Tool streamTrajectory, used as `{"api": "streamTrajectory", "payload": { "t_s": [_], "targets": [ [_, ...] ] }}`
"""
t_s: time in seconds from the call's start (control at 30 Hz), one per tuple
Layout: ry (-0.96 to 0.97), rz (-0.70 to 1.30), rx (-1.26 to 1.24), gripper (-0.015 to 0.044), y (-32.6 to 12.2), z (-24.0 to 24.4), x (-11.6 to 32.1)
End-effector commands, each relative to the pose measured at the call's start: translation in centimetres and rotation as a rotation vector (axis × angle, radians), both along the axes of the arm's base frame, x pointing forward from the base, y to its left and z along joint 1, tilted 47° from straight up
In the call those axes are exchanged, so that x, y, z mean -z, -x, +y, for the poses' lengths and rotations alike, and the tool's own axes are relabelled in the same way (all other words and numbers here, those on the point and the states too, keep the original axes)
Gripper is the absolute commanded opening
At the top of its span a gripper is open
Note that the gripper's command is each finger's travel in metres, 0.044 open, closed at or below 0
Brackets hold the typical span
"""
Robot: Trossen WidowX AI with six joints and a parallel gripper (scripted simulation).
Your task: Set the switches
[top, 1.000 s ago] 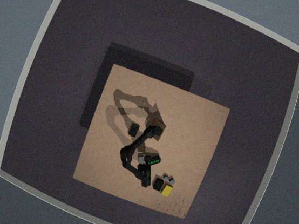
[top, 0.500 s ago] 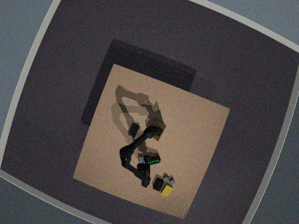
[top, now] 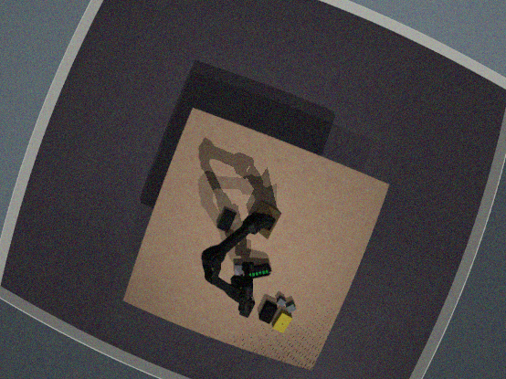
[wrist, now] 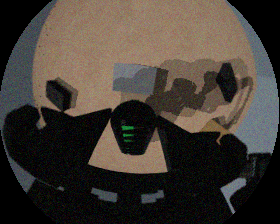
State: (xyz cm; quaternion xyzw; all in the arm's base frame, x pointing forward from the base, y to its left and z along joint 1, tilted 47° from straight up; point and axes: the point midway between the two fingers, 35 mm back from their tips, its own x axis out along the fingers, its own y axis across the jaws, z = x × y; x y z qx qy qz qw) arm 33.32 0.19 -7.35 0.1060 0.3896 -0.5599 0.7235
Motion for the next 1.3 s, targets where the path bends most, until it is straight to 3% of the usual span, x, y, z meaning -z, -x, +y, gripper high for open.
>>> {"api": "streamTrajectory", "payload": {
  "t_s": [0.0,1.27],
  "targets": [
    [-0.001,0.025,-0.003,0.0338,0.5,-0.3,0.5],
    [0.001,0.024,-0.002,0.0338,0.0,-2.7,1.6]
  ]
}}
